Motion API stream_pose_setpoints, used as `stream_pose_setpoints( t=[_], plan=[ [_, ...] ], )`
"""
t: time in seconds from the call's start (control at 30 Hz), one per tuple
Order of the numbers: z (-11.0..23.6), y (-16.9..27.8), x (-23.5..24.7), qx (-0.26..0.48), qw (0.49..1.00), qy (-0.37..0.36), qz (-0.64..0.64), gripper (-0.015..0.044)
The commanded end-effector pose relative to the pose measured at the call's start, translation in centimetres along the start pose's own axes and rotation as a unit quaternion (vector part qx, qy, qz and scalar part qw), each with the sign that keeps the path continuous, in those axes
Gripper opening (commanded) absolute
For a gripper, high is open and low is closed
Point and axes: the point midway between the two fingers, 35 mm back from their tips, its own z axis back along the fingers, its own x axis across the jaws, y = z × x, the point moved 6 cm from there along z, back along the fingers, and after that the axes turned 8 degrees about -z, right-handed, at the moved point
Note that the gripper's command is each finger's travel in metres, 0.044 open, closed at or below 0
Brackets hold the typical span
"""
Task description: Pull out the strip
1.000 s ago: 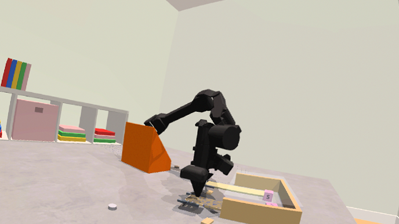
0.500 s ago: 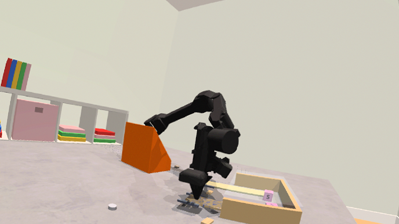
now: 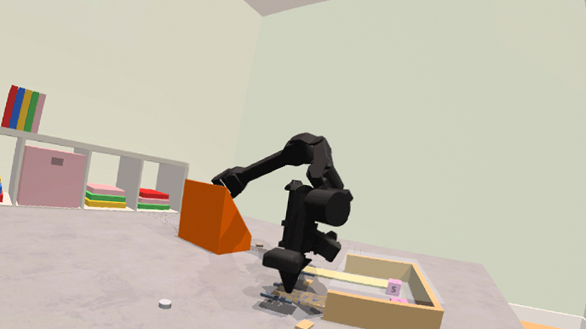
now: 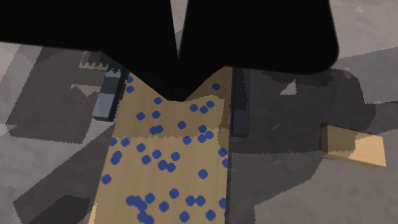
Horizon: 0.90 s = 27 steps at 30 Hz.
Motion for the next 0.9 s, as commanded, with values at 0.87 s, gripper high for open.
stream_pose_setpoints(
  t=[0.87],
  plan=[
    [-0.31, 0.51, -0.1, -0.001, 1.0, -0.002, -0.003, 0.0]
  ],
)
